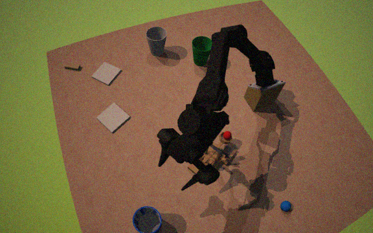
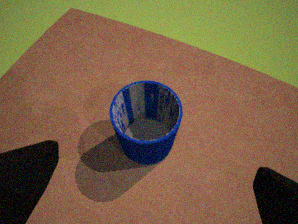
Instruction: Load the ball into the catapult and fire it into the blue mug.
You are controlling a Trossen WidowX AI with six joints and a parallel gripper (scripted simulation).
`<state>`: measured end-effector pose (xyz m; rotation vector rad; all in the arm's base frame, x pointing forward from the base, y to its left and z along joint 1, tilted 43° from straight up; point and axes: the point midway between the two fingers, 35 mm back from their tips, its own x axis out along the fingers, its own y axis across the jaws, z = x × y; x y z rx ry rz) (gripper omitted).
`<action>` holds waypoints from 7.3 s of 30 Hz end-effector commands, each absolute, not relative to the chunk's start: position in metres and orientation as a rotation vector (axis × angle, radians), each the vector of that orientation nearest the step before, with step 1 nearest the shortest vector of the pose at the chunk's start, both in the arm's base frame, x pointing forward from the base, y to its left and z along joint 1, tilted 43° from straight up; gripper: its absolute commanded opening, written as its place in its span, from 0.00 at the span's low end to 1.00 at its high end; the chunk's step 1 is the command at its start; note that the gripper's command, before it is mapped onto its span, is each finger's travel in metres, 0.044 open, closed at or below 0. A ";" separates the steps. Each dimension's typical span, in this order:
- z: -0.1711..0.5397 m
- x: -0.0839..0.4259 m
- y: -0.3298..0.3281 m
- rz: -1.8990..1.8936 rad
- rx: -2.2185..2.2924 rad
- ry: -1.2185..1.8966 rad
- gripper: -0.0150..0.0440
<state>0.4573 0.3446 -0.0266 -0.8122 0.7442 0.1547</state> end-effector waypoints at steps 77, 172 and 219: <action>-0.119 0.271 0.264 0.512 -2.158 1.095 0.25; -0.159 0.196 0.128 0.814 -3.280 1.201 0.25; -0.146 0.186 0.238 0.760 -2.891 1.159 0.92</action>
